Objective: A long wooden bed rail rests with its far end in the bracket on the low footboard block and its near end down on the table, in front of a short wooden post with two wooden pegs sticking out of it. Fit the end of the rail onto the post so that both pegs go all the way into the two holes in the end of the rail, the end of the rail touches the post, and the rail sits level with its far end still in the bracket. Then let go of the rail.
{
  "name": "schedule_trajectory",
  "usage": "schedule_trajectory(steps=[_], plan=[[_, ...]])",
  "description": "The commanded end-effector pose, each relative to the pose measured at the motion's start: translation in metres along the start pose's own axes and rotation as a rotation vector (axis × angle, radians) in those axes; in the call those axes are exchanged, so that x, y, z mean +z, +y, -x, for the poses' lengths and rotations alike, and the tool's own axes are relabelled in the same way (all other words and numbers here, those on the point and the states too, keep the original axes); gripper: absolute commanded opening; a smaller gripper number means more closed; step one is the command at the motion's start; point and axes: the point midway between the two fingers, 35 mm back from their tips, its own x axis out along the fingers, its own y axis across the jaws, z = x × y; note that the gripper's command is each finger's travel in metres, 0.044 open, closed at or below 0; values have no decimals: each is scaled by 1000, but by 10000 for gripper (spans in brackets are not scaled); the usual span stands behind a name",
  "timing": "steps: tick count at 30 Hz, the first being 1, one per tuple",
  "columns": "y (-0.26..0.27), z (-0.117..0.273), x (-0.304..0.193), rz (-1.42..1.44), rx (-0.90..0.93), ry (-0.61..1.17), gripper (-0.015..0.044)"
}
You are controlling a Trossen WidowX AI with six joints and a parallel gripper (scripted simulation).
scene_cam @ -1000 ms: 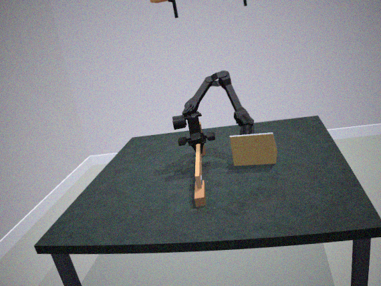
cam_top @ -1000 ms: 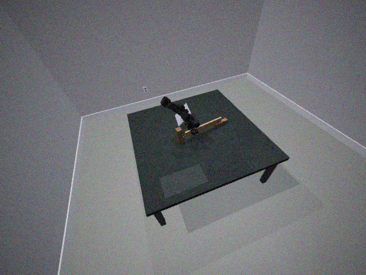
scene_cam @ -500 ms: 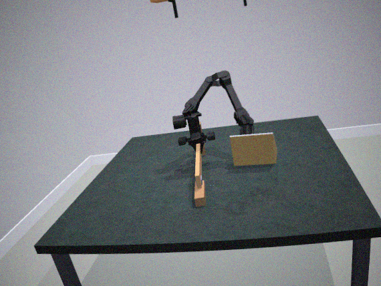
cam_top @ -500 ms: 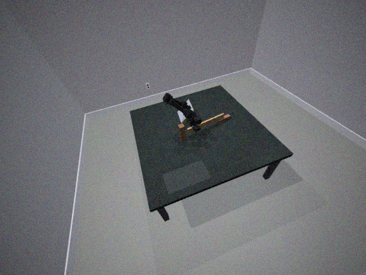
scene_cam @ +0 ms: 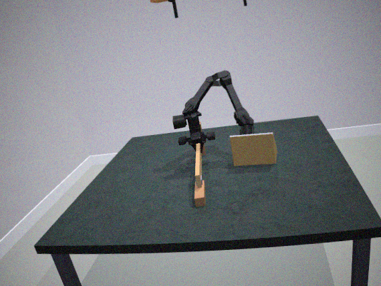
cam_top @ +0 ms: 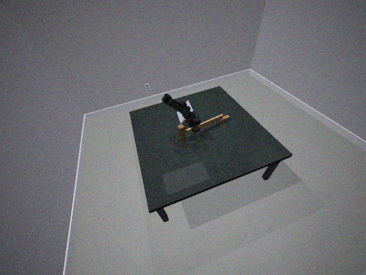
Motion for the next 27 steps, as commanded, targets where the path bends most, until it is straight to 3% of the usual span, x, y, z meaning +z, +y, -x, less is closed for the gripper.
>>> schedule_trajectory(steps=[1,27], plan=[[-2,3,-3,-1,-10,1,0],[-2,3,-11,-2,-10,1,0]])
